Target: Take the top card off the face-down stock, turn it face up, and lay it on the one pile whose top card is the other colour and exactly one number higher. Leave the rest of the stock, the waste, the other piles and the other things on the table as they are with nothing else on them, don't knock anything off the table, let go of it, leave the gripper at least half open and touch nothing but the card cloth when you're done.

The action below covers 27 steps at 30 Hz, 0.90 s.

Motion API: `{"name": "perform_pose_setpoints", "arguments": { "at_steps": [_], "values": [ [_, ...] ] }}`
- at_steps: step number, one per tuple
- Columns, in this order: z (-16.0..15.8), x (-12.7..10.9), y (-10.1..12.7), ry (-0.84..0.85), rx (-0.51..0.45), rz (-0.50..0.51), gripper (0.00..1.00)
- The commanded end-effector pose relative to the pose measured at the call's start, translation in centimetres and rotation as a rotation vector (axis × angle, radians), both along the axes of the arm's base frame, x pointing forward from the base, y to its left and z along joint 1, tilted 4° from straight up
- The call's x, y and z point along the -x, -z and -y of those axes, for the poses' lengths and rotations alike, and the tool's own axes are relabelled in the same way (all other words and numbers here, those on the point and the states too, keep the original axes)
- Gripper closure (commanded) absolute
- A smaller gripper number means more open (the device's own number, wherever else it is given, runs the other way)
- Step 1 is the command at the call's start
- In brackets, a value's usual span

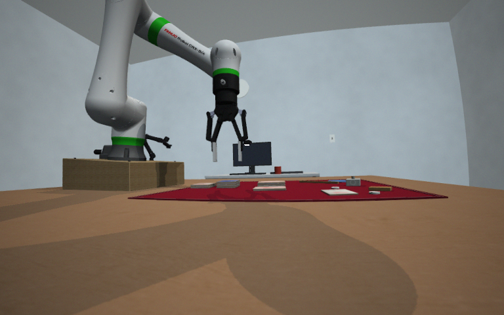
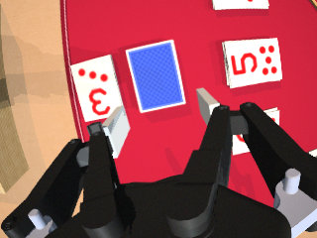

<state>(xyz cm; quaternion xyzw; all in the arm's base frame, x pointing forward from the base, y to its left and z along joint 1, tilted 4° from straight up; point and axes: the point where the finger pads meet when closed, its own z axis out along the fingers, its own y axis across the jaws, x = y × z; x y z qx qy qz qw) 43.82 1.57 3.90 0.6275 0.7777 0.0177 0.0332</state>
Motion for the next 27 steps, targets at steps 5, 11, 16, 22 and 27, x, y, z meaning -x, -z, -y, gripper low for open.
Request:
{"name": "perform_pose_setpoints", "arguments": {
  "at_steps": [5, 11, 16, 22, 27],
  "values": [
    [0.1, 0.0, 0.9, 0.005, 0.004, -0.001, 0.5],
    [0.1, -0.1, 2.2, 0.005, 0.004, -0.001, 0.5],
    [0.2, -0.1, 3.0, 0.005, 0.004, -0.001, 0.5],
    [0.3, -0.1, 4.2, 0.005, 0.004, -0.001, 0.5],
    [0.3, -0.1, 4.9, 0.005, 0.004, -0.001, 0.5]
  ]
}}
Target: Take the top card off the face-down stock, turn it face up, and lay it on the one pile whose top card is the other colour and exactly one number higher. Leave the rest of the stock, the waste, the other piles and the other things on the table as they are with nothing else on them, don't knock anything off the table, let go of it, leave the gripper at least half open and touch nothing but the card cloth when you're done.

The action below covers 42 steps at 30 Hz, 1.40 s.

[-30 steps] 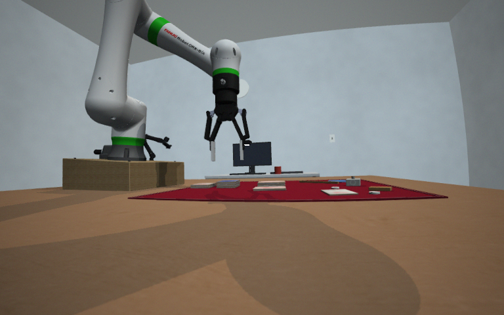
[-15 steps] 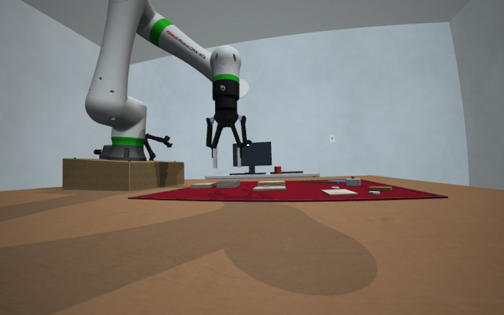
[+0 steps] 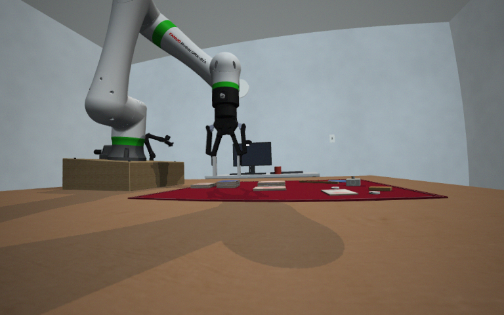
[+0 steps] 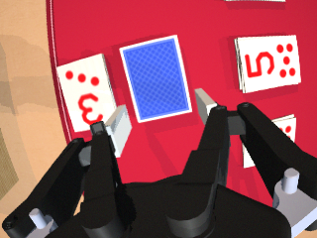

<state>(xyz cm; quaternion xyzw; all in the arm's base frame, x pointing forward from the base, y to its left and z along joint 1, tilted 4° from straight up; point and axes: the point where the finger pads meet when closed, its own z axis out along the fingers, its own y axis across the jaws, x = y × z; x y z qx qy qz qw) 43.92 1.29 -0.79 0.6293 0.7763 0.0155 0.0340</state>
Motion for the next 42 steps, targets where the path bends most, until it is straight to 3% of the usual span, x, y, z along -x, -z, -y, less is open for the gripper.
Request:
{"name": "perform_pose_setpoints", "arguments": {
  "at_steps": [1, 21, 22, 41, 42],
  "values": [
    [0.02, -0.03, 0.3, 0.0, 0.0, 0.001, 0.5],
    [0.03, -0.04, 0.54, 0.0, 0.0, 0.001, 0.5],
    [0.03, -0.04, 0.54, 0.0, 0.0, 0.001, 0.58],
    [0.03, -0.04, 0.54, 0.0, 0.0, 0.001, 0.58],
    [0.03, -0.04, 0.54, 0.0, 0.0, 0.001, 0.5]
  ]
}}
